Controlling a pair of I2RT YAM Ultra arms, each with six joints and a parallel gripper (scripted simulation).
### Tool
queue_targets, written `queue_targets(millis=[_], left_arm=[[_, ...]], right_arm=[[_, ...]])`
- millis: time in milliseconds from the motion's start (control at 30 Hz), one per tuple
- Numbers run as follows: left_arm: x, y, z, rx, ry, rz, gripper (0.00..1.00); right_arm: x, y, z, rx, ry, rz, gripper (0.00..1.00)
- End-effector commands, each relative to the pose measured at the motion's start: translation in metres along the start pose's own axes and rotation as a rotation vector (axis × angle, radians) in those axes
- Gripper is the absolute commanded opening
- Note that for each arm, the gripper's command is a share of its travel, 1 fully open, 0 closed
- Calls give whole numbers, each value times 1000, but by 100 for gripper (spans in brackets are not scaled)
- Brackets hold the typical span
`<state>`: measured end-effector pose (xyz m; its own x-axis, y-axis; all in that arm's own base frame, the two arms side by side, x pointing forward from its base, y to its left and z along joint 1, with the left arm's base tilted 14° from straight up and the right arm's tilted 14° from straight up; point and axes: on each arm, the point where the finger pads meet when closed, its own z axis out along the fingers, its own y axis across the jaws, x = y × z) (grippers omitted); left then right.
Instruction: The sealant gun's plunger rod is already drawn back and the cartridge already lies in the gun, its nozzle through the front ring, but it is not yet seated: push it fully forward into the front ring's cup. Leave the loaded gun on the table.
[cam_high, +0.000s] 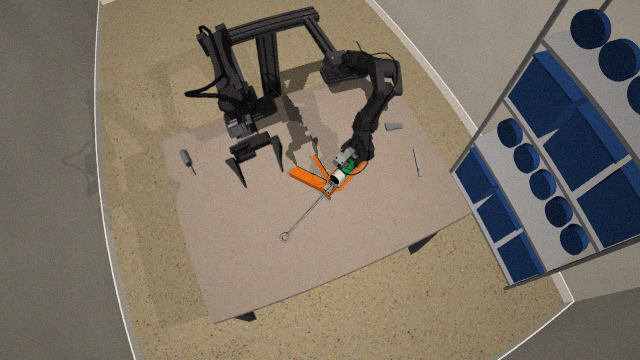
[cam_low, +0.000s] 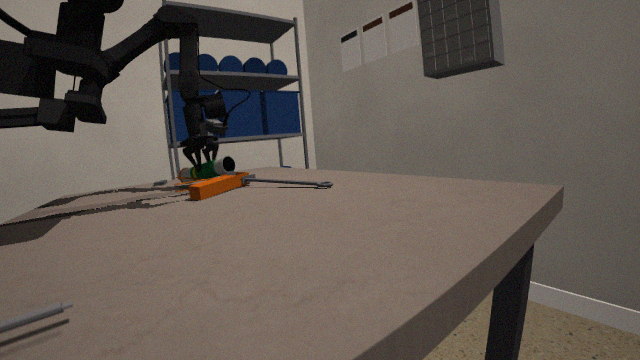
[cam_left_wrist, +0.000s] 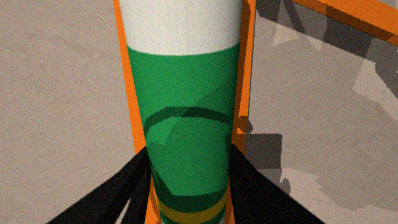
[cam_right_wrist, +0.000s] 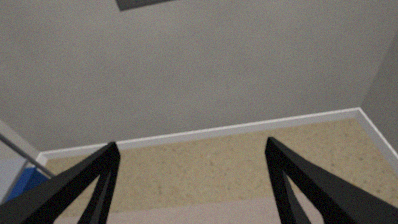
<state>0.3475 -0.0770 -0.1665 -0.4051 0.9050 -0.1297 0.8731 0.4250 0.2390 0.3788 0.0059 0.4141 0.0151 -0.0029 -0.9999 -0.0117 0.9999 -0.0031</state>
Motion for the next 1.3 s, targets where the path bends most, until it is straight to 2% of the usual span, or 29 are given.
queue_targets(millis=[0, 167, 233, 533, 600, 967, 1267], left_arm=[[-18, 7, -12, -18, -85, 5, 0], [-23, 9, -14, -25, -97, 9, 0], [-20, 1, -16, -11, -91, 21, 0], [-21, 10, -19, -27, -100, 10, 0], [-31, 16, -21, -42, -112, 8, 0], [-28, 20, -20, -50, -48, 0, 0], [-29, 15, -11, -39, -52, 7, 0]], right_arm=[[-30, 4, -13, -17, -65, -9, 100], [-30, 4, -13, -17, -65, -9, 100], [-30, 4, -13, -17, -65, -9, 100], [-30, 4, -13, -17, -65, -9, 100], [-30, 4, -13, -17, -65, -9, 100], [-30, 4, -13, -17, -65, -9, 100], [-30, 4, -13, -17, -65, -9, 100]])
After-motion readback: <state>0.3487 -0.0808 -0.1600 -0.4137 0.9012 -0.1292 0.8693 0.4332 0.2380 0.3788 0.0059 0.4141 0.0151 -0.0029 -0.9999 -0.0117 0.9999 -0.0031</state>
